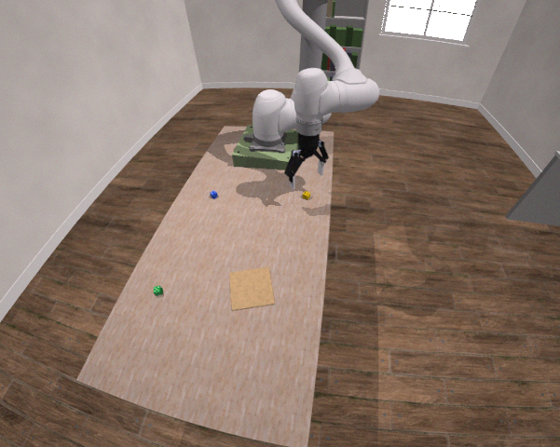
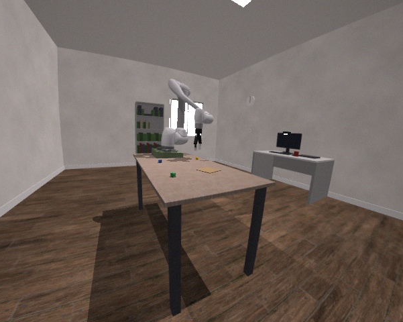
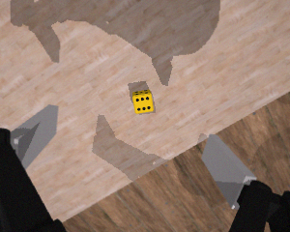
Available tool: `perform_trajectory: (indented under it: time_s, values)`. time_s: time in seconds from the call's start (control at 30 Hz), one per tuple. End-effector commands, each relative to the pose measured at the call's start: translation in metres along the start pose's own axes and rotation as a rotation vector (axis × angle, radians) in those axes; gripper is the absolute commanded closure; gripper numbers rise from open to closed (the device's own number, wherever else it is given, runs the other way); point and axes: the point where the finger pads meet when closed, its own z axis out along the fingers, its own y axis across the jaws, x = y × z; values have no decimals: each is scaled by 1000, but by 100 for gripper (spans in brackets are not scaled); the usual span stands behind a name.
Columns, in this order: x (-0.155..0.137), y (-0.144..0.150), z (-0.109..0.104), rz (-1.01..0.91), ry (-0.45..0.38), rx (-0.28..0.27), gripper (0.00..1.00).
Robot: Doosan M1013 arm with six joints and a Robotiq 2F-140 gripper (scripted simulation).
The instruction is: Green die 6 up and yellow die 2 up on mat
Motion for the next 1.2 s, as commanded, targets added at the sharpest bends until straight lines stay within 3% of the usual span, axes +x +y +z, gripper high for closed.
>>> perform_trajectory:
  time_s: [0.0, 0.23, 0.67, 0.73, 0.8, 0.87, 0.9, 0.97, 1.0, 1.07, 1.1, 1.17]
  values:
    - [0, 0, -29, 0, 1, -1, 0]
    - [0, 0, -44, 0, 1, -1, 0]
    - [-5, -6, -46, 4, 1, 0, 0]
    - [-22, -25, -51, 18, 2, 0, 0]
    - [-51, -63, -59, 42, 3, 1, 0]
    - [-51, -63, -59, 42, 3, 1, 0]
    - [-69, -91, -63, 58, 4, 2, 0]
    - [-69, -91, -63, 58, 4, 2, 0]
    - [-87, -125, -67, 77, 4, 2, 0]
    - [-87, -125, -67, 77, 4, 2, 0]
    - [-102, -158, -70, 98, 5, 2, 0]
    - [-105, -164, -71, 98, 5, 2, 0]
